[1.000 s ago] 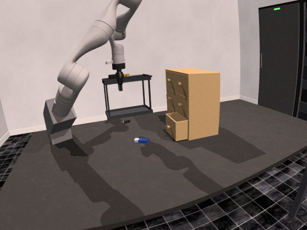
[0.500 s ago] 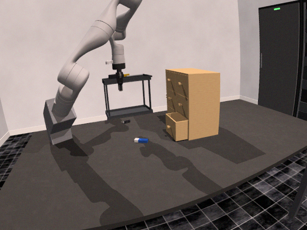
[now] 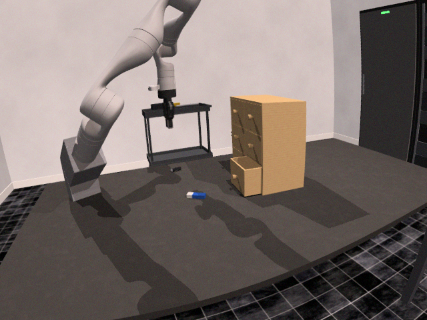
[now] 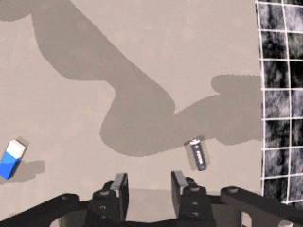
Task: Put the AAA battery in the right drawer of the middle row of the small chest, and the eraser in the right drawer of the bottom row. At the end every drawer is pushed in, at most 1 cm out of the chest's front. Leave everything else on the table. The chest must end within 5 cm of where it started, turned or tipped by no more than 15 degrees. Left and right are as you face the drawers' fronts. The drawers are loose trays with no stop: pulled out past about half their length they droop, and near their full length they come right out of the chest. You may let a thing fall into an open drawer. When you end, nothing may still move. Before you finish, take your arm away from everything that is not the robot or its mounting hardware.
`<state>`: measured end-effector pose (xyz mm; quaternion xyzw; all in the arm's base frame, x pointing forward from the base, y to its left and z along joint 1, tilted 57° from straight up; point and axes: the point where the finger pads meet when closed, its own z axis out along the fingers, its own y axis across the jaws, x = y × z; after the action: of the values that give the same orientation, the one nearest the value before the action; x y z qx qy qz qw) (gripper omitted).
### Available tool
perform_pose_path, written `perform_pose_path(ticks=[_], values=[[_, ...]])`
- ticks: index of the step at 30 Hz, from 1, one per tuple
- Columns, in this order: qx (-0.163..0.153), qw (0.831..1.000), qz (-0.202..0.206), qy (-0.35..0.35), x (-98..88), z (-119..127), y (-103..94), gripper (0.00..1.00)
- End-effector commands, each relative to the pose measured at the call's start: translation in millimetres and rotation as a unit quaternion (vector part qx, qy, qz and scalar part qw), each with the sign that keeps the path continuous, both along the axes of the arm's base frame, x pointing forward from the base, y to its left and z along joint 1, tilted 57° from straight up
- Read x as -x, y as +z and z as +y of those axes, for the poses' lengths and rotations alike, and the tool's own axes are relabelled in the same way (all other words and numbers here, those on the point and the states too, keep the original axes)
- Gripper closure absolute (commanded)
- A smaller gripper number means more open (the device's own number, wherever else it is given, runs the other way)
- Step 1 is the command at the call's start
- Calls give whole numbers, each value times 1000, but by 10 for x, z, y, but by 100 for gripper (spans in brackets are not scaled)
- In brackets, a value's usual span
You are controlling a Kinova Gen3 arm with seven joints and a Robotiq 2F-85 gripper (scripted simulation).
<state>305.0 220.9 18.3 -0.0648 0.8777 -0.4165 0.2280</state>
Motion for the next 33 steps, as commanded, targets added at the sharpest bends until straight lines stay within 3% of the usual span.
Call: perform_pose_path(ticks=[1, 16, 19, 26, 33], values=[[4, 1000, 9, 5, -28, -30, 24, 67], [85, 985, 120, 91, -248, -360, 209, 67], [90, 983, 132, 93, -233, -402, 215, 67], [144, 955, 209, 155, -380, -625, 342, 67], [200, 908, 296, 220, -489, -888, 466, 67]])
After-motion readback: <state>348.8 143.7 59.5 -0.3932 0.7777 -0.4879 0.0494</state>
